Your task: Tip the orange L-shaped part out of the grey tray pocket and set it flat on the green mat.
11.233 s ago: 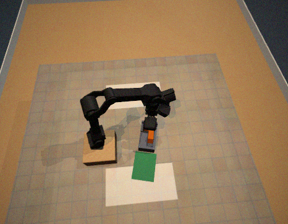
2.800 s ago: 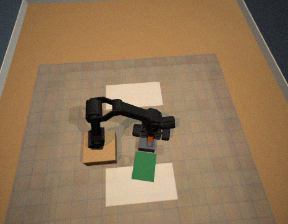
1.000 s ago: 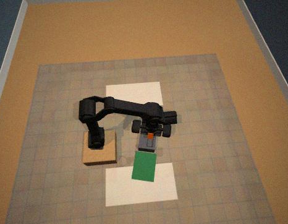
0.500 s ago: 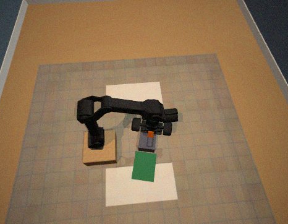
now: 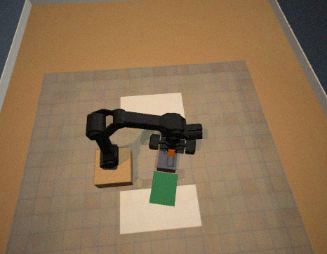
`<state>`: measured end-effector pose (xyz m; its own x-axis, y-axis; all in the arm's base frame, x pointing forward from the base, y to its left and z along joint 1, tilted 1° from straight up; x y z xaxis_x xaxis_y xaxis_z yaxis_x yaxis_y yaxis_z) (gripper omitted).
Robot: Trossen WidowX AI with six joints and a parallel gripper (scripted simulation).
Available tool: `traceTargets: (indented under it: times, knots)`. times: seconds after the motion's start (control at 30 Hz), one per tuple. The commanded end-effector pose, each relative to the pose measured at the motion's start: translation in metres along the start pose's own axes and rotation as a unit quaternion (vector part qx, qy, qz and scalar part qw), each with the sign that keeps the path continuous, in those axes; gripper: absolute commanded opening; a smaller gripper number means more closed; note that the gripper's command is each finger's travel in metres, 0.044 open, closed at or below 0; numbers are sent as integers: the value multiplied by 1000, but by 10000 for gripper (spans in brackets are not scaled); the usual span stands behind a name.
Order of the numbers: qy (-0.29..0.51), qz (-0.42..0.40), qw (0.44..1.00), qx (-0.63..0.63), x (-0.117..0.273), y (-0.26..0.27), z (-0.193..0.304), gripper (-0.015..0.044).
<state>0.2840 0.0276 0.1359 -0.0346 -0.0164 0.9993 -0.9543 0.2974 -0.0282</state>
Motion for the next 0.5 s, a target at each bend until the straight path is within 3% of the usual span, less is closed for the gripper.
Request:
traceTargets:
  times: [0.0,0.47]
  knots:
    - [-1,-1,1000,0,-1,-1,13,0]
    - [2,-1,1000,0,-3,-6,74,0]
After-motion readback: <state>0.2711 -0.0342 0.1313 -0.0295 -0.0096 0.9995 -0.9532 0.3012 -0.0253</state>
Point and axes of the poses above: the point midway between the two fingers, 35 mm back from their tips, its own x axis back along the fingers, its own y axis across the jaws, z = x × y, the point moved 2 cm from there along x, back along the fingers, and after that the axes turned 9 degrees about -x, right-handed, at the moved point
